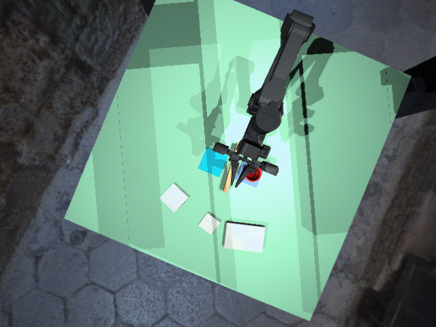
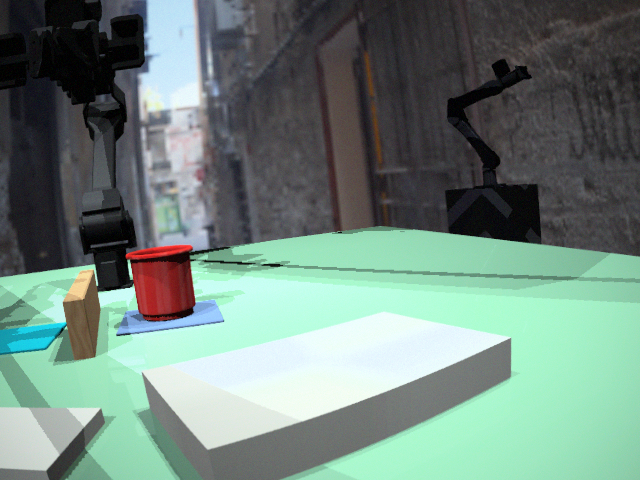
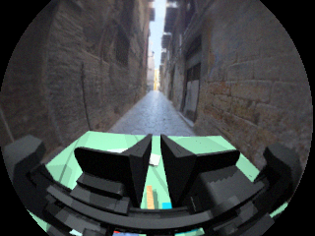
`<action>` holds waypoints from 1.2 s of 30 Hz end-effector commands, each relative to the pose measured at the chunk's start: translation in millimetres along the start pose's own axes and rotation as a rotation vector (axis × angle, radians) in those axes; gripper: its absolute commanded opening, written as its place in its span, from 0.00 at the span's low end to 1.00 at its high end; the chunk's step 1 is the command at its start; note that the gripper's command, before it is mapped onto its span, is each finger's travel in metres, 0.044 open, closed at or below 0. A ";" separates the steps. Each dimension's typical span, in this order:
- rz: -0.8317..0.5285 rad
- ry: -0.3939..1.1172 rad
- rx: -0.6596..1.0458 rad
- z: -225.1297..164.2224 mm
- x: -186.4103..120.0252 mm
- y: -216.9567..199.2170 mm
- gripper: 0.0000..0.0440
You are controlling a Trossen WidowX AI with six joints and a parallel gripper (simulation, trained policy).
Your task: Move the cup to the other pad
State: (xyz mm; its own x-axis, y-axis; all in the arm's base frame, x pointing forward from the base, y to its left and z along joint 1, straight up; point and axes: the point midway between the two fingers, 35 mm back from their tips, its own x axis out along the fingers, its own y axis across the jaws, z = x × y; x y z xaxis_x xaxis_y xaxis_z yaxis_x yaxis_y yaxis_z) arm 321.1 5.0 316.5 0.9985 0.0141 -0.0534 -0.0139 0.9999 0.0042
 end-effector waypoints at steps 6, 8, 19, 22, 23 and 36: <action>0.042 0.078 0.066 2.3 5.0 12.7 0.27; 0.050 0.097 0.082 2.7 6.1 15.6 0.28; 0.081 0.218 0.181 1.3 11.8 30.9 0.25; 0.085 0.255 0.210 0.3 13.2 35.1 0.24; 0.086 0.267 0.219 0.0 13.6 36.5 0.24; 0.084 0.440 0.355 -5.5 17.3 54.9 0.24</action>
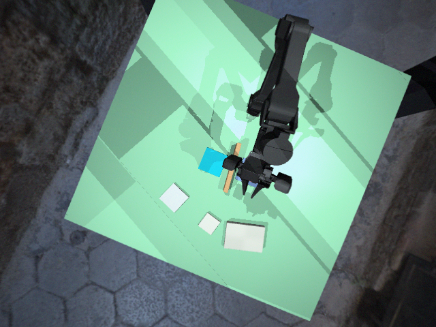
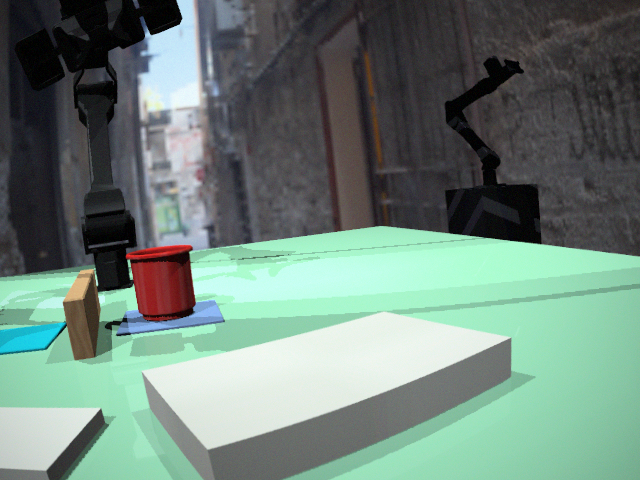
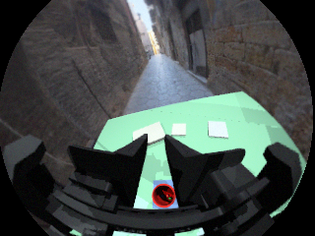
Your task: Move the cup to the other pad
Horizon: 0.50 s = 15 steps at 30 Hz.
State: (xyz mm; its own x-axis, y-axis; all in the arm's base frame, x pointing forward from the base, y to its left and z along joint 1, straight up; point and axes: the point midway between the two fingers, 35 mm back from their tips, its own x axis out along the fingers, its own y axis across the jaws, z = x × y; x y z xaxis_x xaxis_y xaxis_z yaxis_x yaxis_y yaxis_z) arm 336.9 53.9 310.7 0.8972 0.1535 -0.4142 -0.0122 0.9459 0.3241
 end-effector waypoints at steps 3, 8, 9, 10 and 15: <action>-0.002 0.083 0.074 -4.5 2.9 9.3 0.25; -0.017 0.150 0.134 -9.3 5.1 14.8 0.26; -0.020 0.163 0.146 -10.4 5.5 15.9 0.26; -0.024 0.177 0.158 -11.4 5.9 16.9 0.26; -0.048 0.245 0.218 -17.4 7.9 21.7 0.27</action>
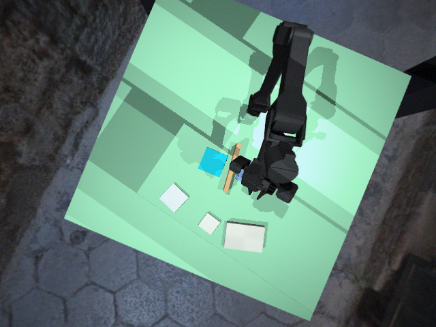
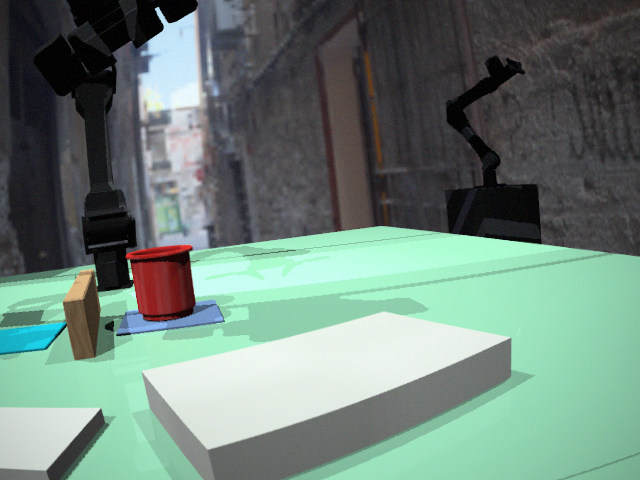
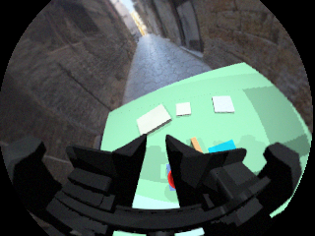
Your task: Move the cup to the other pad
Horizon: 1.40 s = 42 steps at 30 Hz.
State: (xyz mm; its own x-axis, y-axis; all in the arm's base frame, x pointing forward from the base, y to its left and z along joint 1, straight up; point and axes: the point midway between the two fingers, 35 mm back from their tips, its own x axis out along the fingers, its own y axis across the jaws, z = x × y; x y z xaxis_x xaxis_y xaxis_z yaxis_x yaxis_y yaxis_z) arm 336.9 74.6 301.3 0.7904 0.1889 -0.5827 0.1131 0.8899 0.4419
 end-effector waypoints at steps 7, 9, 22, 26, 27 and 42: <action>-0.055 0.137 0.125 -13.8 5.3 8.5 0.27; -0.071 0.162 0.149 -16.7 6.3 9.3 0.27; -0.201 0.313 0.282 -36.5 11.1 9.1 0.28; -0.250 0.354 0.313 -42.7 12.8 6.3 0.27; -0.263 0.363 0.319 -44.2 13.3 5.3 0.26; -0.466 0.508 0.369 -70.2 23.6 -18.3 0.30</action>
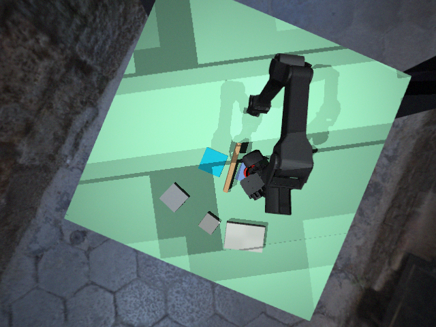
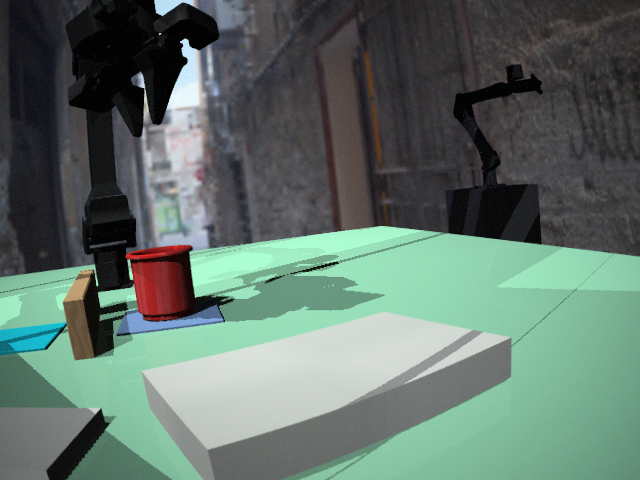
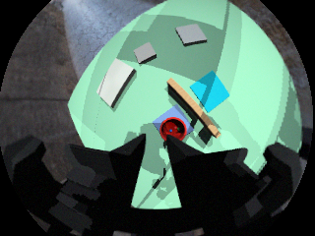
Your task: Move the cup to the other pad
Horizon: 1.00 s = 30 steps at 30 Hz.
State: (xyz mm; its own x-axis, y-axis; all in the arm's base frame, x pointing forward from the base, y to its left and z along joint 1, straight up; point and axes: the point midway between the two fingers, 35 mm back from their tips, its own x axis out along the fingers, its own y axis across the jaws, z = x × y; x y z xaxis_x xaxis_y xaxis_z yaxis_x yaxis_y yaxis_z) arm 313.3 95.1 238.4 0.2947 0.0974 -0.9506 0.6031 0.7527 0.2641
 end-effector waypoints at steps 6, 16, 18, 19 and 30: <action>-0.132 0.066 0.034 -4.0 16.9 -16.0 0.32; -0.260 0.124 0.062 -9.4 35.3 -32.5 0.34; -0.279 0.130 0.068 -10.4 39.3 -35.3 0.34; -0.289 0.132 0.071 -10.8 41.4 -36.7 0.34; -0.377 0.152 0.098 -17.5 67.4 -50.1 0.38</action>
State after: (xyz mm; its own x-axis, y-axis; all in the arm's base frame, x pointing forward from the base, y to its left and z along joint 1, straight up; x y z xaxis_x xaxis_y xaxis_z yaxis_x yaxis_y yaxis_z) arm 291.7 76.2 168.2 -0.0458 -0.0559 -0.9974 0.7121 0.6984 -0.0719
